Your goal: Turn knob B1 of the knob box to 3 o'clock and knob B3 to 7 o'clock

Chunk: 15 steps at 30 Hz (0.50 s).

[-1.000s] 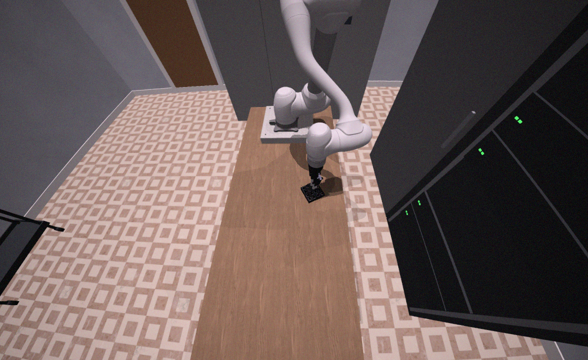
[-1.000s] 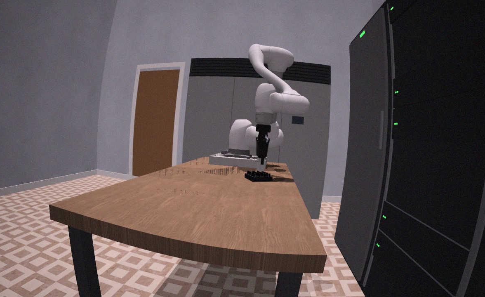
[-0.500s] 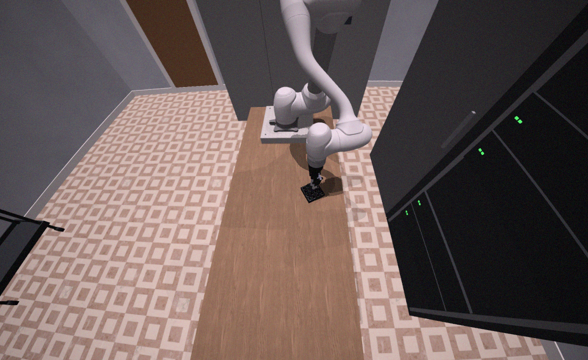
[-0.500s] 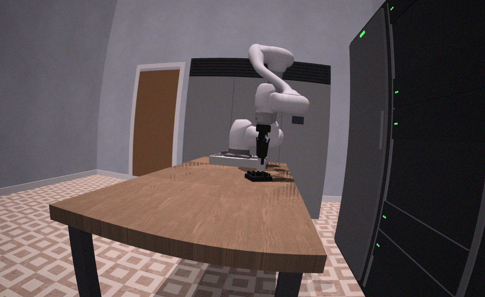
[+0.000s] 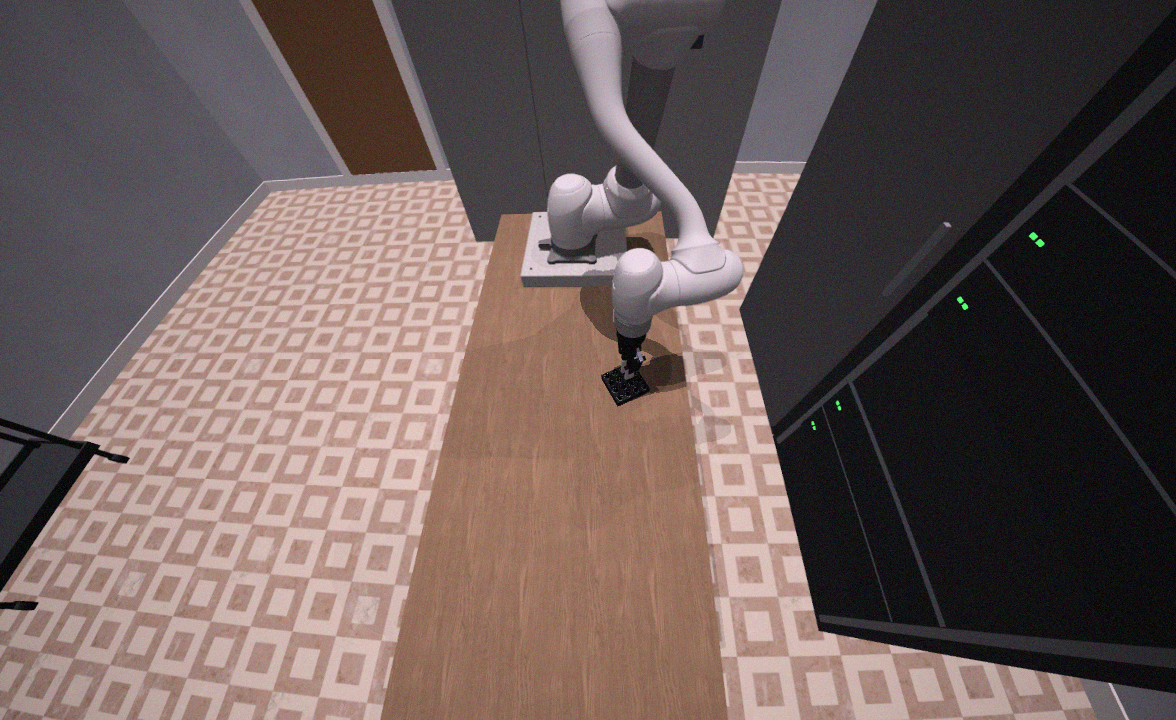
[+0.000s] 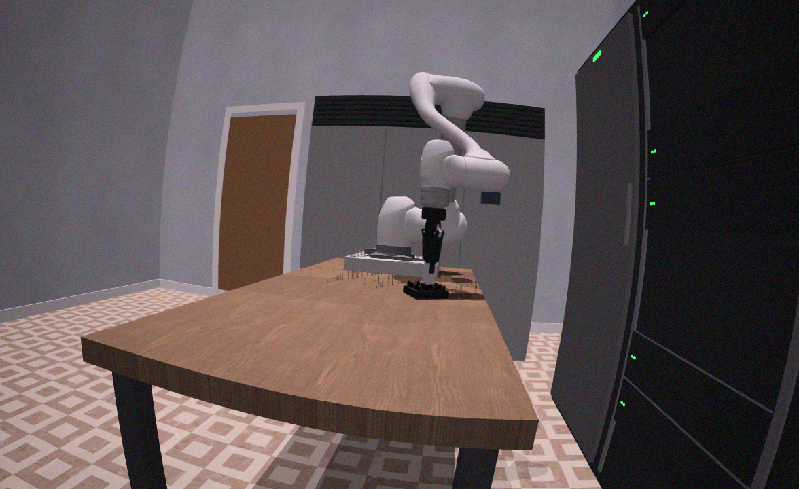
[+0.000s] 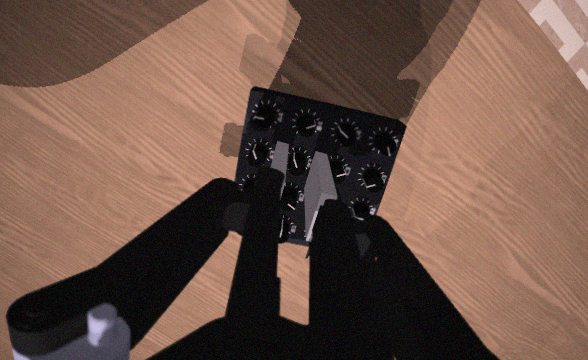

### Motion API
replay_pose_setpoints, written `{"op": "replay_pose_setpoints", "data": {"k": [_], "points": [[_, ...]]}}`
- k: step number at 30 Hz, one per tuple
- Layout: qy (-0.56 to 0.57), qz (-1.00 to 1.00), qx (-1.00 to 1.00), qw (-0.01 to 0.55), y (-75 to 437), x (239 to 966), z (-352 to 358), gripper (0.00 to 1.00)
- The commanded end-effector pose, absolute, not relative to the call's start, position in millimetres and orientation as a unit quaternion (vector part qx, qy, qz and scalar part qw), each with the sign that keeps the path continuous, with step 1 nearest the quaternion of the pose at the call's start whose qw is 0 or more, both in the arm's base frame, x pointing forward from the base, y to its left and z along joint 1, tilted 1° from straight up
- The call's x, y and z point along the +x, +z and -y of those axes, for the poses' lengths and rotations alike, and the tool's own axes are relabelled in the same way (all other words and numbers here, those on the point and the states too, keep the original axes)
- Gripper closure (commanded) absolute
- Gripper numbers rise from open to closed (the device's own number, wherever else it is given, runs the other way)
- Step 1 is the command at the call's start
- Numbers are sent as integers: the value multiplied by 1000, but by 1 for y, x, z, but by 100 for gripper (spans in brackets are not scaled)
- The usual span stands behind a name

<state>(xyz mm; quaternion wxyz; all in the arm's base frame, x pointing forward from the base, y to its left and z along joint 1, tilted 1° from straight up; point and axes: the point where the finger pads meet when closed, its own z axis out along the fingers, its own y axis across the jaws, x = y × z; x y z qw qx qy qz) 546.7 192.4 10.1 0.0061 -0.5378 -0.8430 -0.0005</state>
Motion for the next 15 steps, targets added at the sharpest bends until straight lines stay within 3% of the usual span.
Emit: {"op": "replay_pose_setpoints", "data": {"k": [1,15], "points": [[-1,843,-538,6,9,547,-192,88],[-1,843,-538,6,4,547,-192,88]]}}
